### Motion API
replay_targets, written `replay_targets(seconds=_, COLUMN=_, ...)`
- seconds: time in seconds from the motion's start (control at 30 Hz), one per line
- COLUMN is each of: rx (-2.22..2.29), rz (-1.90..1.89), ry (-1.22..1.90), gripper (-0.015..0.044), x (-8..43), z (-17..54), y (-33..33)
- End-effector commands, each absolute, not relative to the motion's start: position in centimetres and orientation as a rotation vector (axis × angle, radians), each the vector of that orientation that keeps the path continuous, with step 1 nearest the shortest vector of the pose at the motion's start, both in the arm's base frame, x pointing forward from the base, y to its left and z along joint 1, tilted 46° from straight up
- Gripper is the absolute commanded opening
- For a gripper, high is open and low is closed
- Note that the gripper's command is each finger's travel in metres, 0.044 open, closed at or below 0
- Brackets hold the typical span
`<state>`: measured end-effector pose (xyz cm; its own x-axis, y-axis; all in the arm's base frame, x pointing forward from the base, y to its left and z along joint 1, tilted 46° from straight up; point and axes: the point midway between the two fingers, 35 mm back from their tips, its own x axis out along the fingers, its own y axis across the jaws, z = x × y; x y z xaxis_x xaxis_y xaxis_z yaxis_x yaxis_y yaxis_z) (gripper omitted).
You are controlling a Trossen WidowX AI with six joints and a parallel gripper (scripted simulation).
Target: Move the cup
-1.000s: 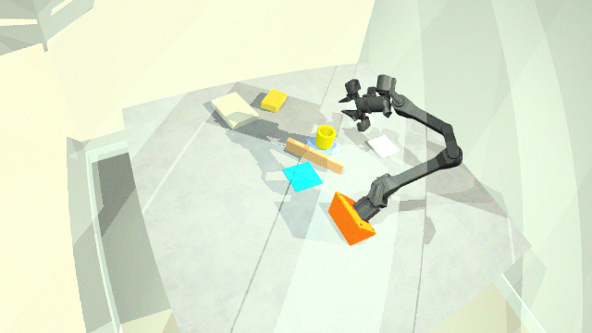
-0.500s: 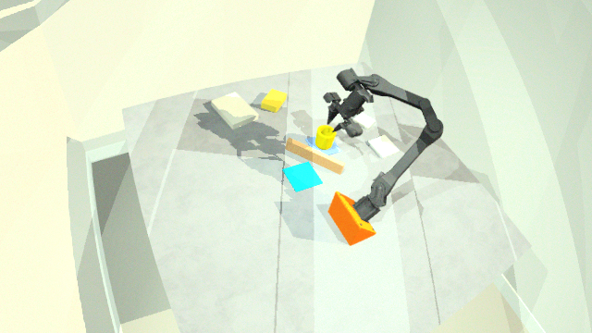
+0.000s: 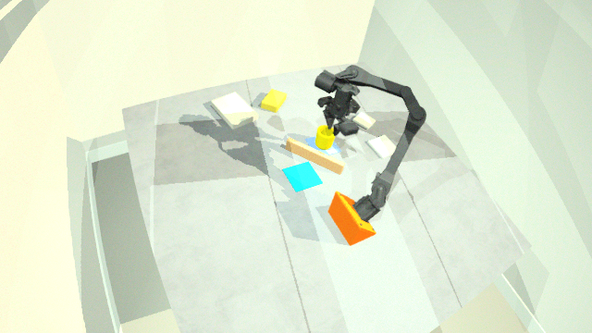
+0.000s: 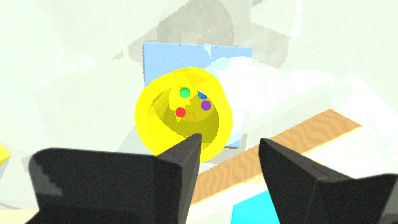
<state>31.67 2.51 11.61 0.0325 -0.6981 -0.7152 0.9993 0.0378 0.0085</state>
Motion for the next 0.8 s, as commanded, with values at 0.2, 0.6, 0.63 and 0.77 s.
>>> replay_targets(seconds=0.2, rx=0.611, rz=-1.449, ry=0.608, gripper=0.0167, x=31.9, z=11.1, y=2.0)
replay_targets(seconds=0.6, rx=0.612, rz=-1.448, ry=0.608, gripper=0.0167, x=32.1, z=9.7, y=0.6)
replay_targets(seconds=0.63, rx=0.612, rz=-1.448, ry=0.608, gripper=0.0167, x=32.1, z=9.6, y=0.5)
replay_targets(seconds=0.77, rx=0.612, rz=-1.448, ry=0.608, gripper=0.0167, x=32.1, z=9.1, y=0.0)
